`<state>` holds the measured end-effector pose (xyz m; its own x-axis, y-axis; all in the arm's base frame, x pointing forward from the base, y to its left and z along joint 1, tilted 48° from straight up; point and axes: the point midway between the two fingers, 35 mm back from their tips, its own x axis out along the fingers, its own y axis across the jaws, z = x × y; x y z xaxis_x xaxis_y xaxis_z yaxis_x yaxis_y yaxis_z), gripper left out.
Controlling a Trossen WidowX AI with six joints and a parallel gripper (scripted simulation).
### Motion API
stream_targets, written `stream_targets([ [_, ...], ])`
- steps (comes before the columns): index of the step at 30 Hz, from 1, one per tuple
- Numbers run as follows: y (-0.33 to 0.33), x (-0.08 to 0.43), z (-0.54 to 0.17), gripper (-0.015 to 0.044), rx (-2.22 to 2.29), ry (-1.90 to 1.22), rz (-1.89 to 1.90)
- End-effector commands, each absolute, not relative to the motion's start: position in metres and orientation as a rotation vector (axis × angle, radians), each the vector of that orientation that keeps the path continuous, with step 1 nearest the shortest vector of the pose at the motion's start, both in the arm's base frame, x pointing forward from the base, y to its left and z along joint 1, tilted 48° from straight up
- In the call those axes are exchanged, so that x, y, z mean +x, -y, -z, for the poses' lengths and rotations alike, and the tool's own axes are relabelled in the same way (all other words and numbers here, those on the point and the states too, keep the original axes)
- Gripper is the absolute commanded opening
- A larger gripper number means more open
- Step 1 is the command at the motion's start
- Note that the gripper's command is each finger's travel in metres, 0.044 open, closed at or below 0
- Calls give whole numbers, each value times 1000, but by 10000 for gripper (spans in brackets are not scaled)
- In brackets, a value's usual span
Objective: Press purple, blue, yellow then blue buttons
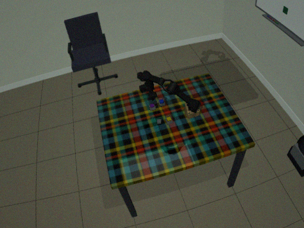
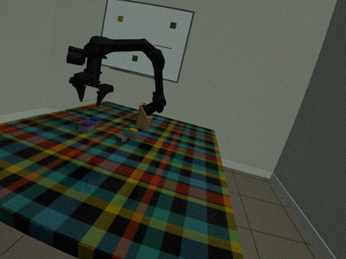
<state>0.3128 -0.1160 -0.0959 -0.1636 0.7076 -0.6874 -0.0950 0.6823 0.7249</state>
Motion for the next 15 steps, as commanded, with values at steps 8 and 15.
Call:
stream_targets([
  [8, 69, 308, 136, 190, 502, -1576, -780],
  [15, 69, 308, 136, 20, 502, -1576, -780],
])
